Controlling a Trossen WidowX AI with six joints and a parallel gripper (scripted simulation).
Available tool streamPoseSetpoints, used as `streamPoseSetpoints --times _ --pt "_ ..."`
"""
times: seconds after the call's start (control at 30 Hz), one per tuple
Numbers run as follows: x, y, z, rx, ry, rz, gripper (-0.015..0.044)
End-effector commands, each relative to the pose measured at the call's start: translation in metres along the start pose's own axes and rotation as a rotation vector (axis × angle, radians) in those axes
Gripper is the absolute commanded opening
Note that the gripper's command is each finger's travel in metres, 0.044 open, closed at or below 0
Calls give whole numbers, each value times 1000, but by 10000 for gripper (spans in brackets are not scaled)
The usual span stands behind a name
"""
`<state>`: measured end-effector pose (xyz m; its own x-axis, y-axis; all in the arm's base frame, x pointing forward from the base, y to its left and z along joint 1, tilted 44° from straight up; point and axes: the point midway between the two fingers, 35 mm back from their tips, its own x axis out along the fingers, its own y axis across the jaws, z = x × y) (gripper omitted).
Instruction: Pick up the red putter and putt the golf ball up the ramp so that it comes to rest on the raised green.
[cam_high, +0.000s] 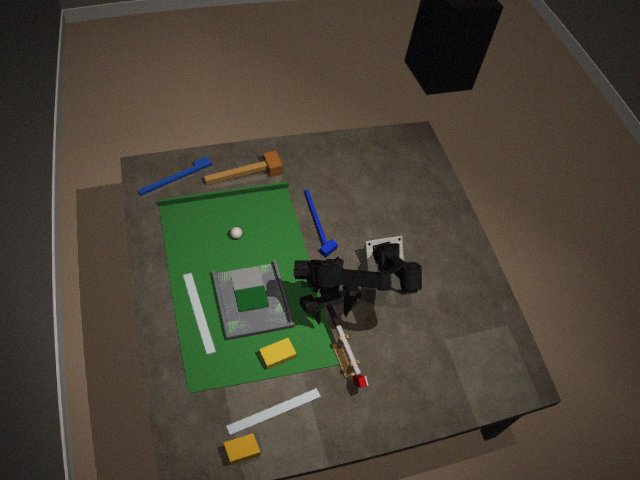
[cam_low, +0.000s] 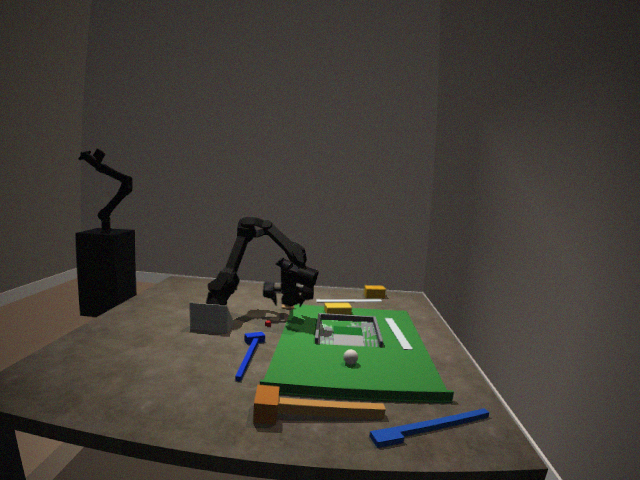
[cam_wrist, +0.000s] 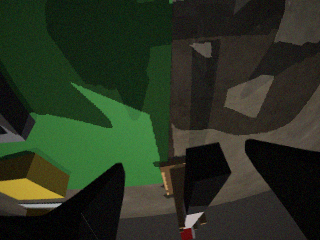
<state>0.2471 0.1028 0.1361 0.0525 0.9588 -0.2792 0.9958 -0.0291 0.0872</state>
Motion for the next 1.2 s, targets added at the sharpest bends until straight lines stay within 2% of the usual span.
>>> streamPoseSetpoints --times 0.0,0.1,0.63,0.73,0.9,1.17 --pt "7 -2 -3 1 6 1 440" --pt "8 -2 -3 1 7 1 440" --pt "5 0 -1 -1 2 -2 20" --pt "5 0 -1 -1 2 -2 0" --pt "3 0 -2 0 -2 5 0" --pt "-32 4 -21 11 -52 84 0"
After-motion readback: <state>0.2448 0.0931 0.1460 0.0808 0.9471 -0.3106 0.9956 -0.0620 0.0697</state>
